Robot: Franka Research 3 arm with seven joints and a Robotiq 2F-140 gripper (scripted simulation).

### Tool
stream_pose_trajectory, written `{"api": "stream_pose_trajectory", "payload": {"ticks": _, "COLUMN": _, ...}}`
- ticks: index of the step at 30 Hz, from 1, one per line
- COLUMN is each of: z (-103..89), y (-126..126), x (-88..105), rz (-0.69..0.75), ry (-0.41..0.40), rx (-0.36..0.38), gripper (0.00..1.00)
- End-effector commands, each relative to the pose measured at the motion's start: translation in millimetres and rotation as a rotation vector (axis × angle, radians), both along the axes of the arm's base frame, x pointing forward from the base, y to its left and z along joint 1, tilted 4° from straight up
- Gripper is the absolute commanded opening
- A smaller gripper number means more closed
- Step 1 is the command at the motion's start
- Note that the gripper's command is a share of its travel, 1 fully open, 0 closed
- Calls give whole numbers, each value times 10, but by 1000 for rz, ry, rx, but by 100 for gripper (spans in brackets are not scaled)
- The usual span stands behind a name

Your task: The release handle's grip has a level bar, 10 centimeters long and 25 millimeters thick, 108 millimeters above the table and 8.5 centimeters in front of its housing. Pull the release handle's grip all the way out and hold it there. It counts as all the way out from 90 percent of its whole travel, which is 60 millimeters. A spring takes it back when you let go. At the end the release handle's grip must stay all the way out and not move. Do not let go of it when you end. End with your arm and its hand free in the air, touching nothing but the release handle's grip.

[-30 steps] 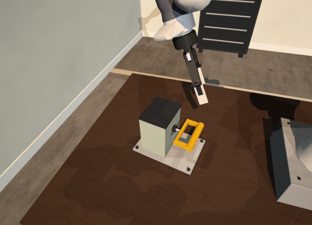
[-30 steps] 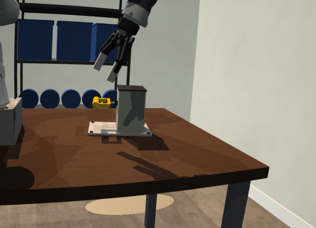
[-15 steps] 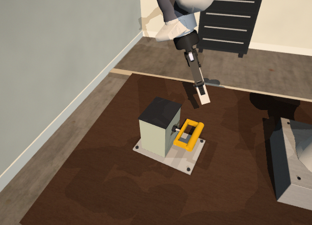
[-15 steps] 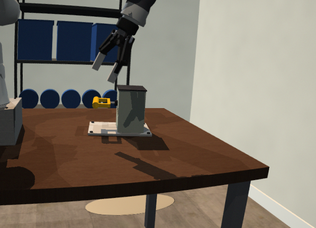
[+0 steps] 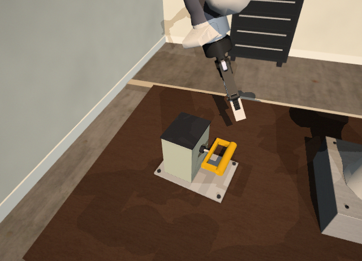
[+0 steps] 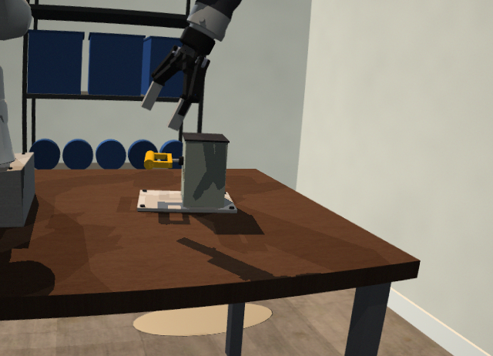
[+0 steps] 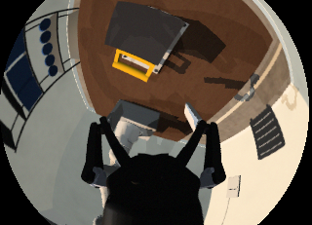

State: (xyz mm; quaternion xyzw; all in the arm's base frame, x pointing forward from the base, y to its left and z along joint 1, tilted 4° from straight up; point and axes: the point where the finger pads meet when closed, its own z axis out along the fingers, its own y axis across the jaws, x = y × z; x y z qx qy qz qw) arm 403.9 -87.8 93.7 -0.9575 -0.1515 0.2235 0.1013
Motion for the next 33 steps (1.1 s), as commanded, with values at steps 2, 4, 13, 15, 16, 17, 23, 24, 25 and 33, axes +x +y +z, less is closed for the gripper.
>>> {"api": "stream_pose_trajectory", "payload": {"ticks": 2, "z": -1, "y": -9, "x": 14, "rz": 34, "ry": -13, "rx": 15, "gripper": 100}}
{"api": "stream_pose_trajectory", "payload": {"ticks": 4, "z": -1, "y": -9, "x": 14, "rz": 34, "ry": -13, "rx": 15, "gripper": 100}}
{"api": "stream_pose_trajectory", "payload": {"ticks": 13, "z": -2, "y": -22, "x": 1, "rz": 88, "ry": -31, "rx": 38, "gripper": 100}}
{"api": "stream_pose_trajectory", "payload": {"ticks": 15, "z": -2, "y": -22, "x": 1, "rz": 88, "ry": -31, "rx": 38, "gripper": 100}}
{"api": "stream_pose_trajectory", "payload": {"ticks": 16, "z": -2, "y": -22, "x": 1, "rz": 88, "ry": -31, "rx": 38, "gripper": 100}}
{"api": "stream_pose_trajectory", "payload": {"ticks": 17, "z": -2, "y": -22, "x": 1, "rz": 88, "ry": -31, "rx": 38, "gripper": 100}}
{"api": "stream_pose_trajectory", "payload": {"ticks": 23, "z": -2, "y": -22, "x": 1, "rz": 88, "ry": -31, "rx": 38, "gripper": 100}}
{"api": "stream_pose_trajectory", "payload": {"ticks": 24, "z": -2, "y": -22, "x": 1, "rz": 88, "ry": -31, "rx": 38, "gripper": 100}}
{"api": "stream_pose_trajectory", "payload": {"ticks": 25, "z": -2, "y": -22, "x": 1, "rz": 88, "ry": -31, "rx": 38, "gripper": 100}}
{"api": "stream_pose_trajectory", "payload": {"ticks": 33, "z": -1, "y": -35, "x": -10, "rz": 141, "ry": -50, "rx": 60, "gripper": 100}}
